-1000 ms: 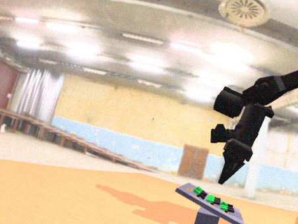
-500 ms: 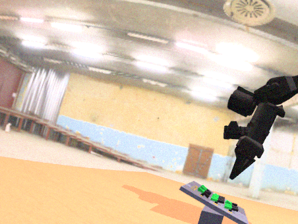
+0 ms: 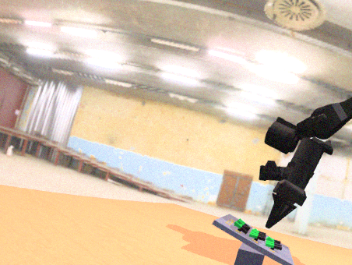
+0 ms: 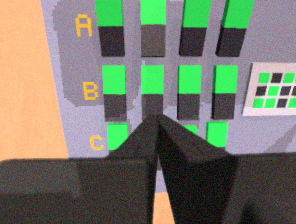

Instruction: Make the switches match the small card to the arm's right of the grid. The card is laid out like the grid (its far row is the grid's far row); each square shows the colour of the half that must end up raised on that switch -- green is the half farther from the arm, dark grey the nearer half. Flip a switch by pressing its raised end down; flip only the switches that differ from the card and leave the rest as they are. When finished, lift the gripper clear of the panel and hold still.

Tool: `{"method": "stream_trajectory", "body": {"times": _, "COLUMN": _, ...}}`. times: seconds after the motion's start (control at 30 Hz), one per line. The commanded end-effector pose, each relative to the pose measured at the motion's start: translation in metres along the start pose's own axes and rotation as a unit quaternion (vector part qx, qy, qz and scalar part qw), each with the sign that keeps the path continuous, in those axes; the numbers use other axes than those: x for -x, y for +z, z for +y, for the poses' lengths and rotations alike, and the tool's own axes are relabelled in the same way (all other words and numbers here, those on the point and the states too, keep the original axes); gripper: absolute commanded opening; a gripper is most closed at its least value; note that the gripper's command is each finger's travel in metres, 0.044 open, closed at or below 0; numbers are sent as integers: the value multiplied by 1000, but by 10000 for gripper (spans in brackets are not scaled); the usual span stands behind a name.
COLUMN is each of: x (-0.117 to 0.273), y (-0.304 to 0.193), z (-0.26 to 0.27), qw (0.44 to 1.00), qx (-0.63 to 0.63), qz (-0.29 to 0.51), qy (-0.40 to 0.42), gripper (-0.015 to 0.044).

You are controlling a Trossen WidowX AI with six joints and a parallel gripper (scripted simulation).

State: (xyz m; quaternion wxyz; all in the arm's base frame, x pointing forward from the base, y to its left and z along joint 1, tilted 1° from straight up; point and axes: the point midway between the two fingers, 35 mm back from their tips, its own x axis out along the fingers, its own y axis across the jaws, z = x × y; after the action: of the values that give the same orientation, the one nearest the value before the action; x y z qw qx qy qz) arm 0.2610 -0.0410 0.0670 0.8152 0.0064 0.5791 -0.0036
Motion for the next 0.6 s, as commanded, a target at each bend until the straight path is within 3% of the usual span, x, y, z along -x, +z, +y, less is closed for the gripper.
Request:
{"method": "stream_trajectory", "body": {"times": 0.0, "x": -5, "y": -1, "z": 1, "qw": 1000, "qx": 1, "qz": 0, "qy": 2, "gripper": 0}}
{"method": "stream_trajectory", "body": {"times": 0.57, "x": -17, "y": -1, "z": 1, "qw": 1000, "qx": 1, "qz": 0, "qy": 2, "gripper": 0}}
